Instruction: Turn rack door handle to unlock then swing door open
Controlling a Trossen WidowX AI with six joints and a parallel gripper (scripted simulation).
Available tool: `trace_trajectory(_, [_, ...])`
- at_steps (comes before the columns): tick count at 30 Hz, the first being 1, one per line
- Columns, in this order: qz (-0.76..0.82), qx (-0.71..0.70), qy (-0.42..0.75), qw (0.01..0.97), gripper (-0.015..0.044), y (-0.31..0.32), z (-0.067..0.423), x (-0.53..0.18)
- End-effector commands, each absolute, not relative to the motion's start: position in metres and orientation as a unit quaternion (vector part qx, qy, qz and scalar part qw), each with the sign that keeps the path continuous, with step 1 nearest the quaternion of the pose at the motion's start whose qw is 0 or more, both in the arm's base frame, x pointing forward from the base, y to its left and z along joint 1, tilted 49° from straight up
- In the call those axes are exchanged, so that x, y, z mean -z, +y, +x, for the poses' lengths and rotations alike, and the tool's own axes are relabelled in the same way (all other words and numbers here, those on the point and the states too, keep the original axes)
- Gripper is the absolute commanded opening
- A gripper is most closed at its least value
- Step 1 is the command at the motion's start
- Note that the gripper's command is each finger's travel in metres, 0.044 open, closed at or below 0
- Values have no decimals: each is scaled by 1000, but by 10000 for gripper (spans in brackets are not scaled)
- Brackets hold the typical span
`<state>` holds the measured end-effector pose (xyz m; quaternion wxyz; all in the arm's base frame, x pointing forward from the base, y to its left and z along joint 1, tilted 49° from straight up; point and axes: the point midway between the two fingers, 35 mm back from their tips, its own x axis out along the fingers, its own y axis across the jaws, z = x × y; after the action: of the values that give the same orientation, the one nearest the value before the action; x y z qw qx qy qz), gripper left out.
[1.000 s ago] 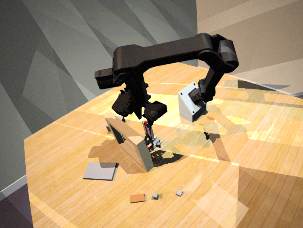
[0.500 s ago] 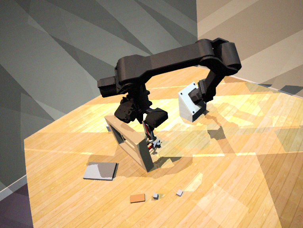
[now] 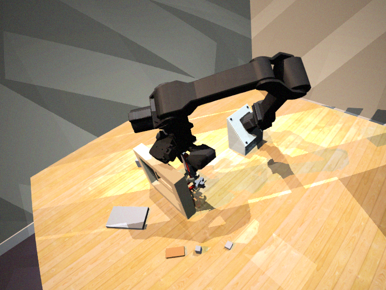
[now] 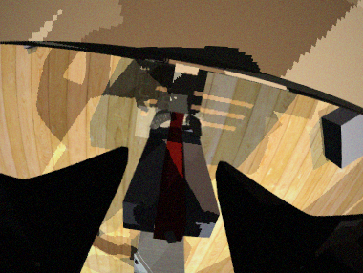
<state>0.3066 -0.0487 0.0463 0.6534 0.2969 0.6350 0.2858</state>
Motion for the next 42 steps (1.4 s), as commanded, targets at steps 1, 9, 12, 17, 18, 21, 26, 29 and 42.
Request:
trace_trajectory(1, [300,-284,634,654,204,-48,306,-46])
trace_trajectory(9, [300,-284,634,654,72,-48,306,-46])
trace_trajectory(12, [300,-284,634,654,52,-48,306,-46])
trace_trajectory(17, [300,-284,634,654,19,-48,306,-46])
trace_trajectory(18, [300,-284,634,654,12,-48,306,-46])
trace_trajectory(21, [300,-284,634,654,10,-48,306,-46])
trace_trajectory(26, [243,-338,607,677,10,-48,306,-46])
trace_trajectory(29, [192,-382,581,693,10,-48,306,-46])
trace_trajectory(42, [-36,-545,431,718,10,-48,306,-46])
